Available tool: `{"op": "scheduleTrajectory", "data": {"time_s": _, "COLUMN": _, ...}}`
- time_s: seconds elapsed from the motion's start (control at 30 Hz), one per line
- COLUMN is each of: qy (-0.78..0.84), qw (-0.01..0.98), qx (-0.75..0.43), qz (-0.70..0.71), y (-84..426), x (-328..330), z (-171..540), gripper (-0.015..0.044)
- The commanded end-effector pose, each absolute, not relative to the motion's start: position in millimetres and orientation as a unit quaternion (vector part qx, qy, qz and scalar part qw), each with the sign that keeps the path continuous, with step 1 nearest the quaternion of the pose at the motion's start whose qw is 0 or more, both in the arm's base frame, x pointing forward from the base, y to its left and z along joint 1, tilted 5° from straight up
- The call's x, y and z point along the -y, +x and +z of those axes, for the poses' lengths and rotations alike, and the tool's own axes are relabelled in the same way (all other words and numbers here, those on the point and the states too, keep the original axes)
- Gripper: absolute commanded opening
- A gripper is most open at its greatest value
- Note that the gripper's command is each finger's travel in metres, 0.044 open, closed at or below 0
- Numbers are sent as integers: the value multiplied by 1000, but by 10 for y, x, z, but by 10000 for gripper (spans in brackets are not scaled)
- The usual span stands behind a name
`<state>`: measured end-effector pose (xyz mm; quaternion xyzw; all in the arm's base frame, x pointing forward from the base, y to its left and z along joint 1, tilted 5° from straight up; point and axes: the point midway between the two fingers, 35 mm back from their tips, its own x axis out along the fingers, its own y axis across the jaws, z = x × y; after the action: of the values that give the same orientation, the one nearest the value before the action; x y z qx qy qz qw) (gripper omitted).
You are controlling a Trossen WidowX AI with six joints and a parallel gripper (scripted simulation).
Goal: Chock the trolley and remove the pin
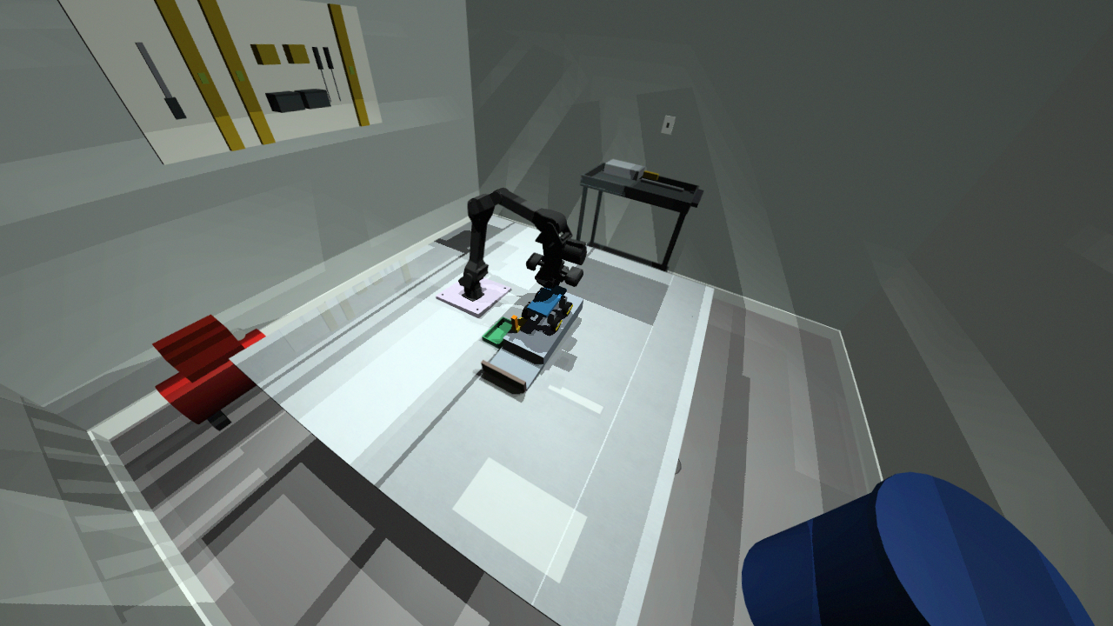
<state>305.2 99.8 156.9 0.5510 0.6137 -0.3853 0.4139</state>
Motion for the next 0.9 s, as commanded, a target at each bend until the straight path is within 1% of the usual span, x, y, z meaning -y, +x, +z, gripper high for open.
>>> {"op": "scheduleTrajectory", "data": {"time_s": 0.0, "qy": 551, "qw": 415, "qx": -615, "qz": -382, "y": 3055, "x": -993, "z": 1615, "gripper": 0}}
{"op": "scheduleTrajectory", "data": {"time_s": 0.87, "qy": 551, "qw": 415, "qx": -615, "qz": -382, "y": 3061, "x": -937, "z": 1821, "gripper": 0}}
